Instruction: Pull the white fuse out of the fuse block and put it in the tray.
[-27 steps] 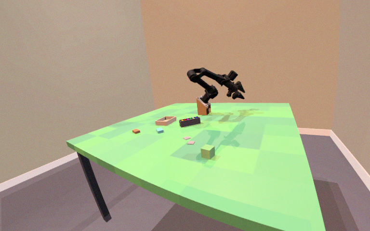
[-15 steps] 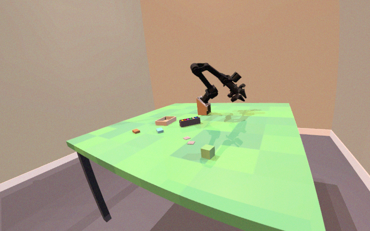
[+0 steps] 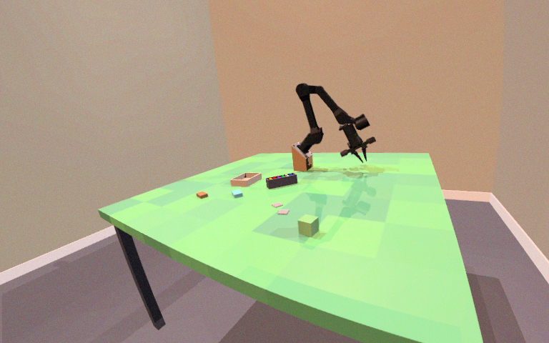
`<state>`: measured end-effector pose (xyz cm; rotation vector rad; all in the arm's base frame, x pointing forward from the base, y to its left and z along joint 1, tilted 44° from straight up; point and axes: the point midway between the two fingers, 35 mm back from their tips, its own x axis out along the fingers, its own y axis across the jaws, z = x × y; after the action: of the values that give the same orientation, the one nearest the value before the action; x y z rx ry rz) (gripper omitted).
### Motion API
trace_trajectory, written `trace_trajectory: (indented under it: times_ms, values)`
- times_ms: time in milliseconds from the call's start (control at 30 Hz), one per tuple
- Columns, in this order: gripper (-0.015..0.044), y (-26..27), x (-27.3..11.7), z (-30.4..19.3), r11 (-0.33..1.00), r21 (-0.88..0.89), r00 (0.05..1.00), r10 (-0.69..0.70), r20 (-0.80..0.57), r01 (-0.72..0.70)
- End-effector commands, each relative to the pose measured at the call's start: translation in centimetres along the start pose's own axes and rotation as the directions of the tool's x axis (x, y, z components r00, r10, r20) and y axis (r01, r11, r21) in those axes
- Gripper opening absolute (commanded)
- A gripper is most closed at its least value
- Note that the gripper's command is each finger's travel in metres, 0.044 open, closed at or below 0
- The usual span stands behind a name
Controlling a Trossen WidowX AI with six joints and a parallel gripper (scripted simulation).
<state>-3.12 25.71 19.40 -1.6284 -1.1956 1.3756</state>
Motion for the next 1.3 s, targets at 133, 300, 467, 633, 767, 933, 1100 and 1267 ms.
trace_trajectory:
  times_ms: [133,300,467,633,767,933,1100,1267]
  values:
    - [0.0071,2.8,2.3,-9.0,0.719,0.693,0.951,0.243,-0.190,-0.046]
    - [0.0071,4.7,2.5,-12.1,0.476,0.879,0.913,0.346,-0.215,0.026]
    - [0.0071,7.1,2.1,-15.4,0.154,0.973,0.865,0.450,-0.223,0.171]
    - [0.0071,10.8,1.1,-19.1,-0.335,0.843,0.802,0.572,-0.173,0.421]
    - [0.0071,12.9,0.2,-20.8,-0.538,0.647,0.775,0.617,-0.133,0.540]
    - [0.0071,15.5,-1.2,-22.8,-0.700,0.310,0.752,0.655,-0.082,0.643]
    - [0.0071,17.8,-3.4,-24.9,-0.746,-0.064,0.744,0.666,-0.050,0.663]
    - [0.0071,20.1,-5.7,-26.3,-0.670,-0.435,0.740,0.672,-0.010,0.602]
